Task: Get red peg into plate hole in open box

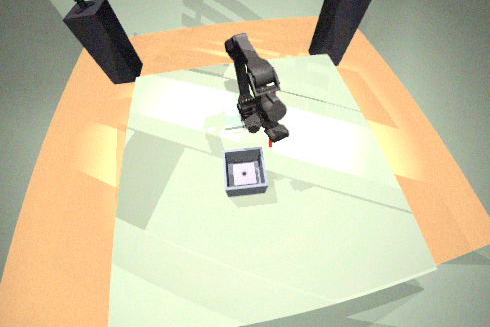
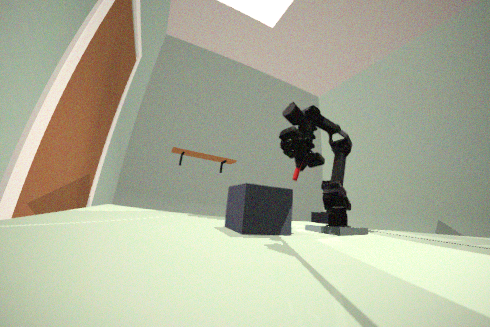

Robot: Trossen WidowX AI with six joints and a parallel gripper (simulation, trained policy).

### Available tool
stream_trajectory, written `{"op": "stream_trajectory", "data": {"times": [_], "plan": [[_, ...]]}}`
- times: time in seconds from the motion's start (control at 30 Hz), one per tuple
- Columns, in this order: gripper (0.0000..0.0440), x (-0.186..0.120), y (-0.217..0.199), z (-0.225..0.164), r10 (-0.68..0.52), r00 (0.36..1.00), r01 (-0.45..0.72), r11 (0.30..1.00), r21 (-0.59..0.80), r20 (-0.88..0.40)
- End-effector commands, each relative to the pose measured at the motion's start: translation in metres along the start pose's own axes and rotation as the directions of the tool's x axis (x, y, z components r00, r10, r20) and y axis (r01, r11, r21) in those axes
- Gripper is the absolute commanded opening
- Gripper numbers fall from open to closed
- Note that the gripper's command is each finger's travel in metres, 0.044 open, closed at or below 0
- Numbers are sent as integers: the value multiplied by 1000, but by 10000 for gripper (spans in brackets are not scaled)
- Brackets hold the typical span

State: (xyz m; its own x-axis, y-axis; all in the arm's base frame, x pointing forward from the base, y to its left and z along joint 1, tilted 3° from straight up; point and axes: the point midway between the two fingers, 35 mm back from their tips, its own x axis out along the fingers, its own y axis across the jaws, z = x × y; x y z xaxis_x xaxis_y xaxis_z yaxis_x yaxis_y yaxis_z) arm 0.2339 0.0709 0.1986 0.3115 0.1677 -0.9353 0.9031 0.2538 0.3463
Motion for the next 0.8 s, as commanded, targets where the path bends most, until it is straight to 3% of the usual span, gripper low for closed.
{"op": "stream_trajectory", "data": {"times": [0.0,0.77], "plan": [[0,-2,1,10,-9,1000,9,1000,6,22],[0,6,8,77,-101,992,96,993,73,77]]}}
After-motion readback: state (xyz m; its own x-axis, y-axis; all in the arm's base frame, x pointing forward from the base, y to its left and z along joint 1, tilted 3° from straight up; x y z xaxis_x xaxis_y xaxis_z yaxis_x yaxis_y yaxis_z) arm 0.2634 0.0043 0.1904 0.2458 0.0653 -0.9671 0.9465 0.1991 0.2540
